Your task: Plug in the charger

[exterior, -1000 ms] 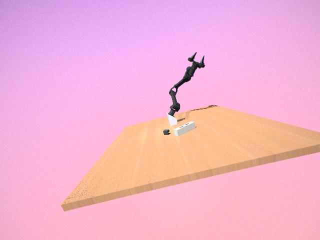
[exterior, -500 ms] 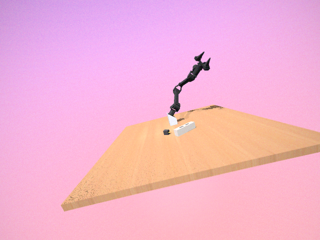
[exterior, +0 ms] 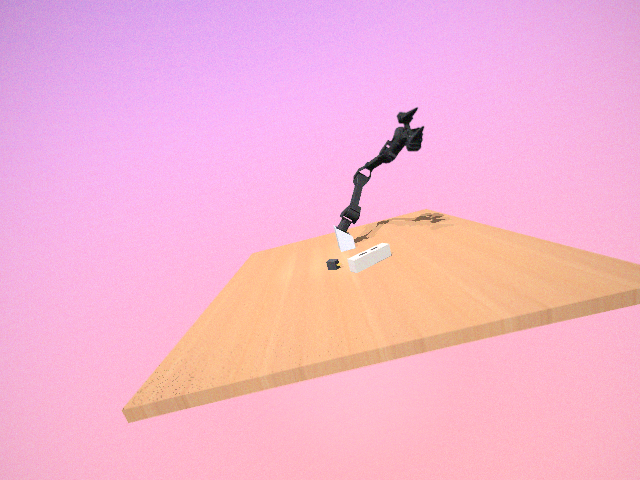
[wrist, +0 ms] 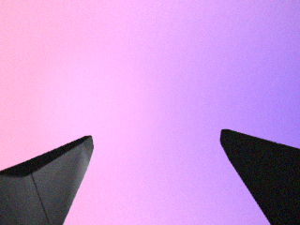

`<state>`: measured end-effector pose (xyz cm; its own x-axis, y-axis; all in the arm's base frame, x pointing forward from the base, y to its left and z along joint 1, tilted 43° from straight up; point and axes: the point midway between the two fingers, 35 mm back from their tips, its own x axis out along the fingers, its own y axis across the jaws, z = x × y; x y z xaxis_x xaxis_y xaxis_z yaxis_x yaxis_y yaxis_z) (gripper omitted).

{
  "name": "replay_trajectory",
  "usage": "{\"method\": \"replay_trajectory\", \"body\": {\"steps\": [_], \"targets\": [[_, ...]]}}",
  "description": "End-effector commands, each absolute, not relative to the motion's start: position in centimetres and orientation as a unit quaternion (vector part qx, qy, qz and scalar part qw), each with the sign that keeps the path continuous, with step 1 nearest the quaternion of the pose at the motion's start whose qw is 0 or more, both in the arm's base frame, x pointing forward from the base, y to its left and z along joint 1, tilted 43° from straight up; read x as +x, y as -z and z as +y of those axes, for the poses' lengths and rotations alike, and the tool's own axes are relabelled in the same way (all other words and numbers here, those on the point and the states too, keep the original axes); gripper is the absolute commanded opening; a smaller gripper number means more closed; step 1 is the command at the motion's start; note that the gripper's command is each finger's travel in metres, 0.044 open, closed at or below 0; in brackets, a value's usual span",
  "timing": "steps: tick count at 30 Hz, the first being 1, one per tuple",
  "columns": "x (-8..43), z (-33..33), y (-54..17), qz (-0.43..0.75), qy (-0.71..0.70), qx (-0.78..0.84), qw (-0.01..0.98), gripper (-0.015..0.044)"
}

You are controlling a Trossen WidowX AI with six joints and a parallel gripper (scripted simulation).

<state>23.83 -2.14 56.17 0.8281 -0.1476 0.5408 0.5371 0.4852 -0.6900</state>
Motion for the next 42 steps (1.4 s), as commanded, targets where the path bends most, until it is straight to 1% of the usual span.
{"method": "replay_trajectory", "body": {"steps": [1,14,20,31,42], "targets": [[27.2,-2.7,-53.8,-0.161,0.185,-0.489,0.837,0.044],[34.2,-4.7,-46.3,-0.033,0.116,-0.532,0.838,0.044],[35.8,-5.5,-43.8,0.005,0.095,-0.539,0.837,0.044],[39.5,-7.3,-36.3,0.107,0.019,-0.549,0.829,0.044],[41.4,-9.1,-28.5,0.203,-0.06,-0.537,0.816,0.044]]}}
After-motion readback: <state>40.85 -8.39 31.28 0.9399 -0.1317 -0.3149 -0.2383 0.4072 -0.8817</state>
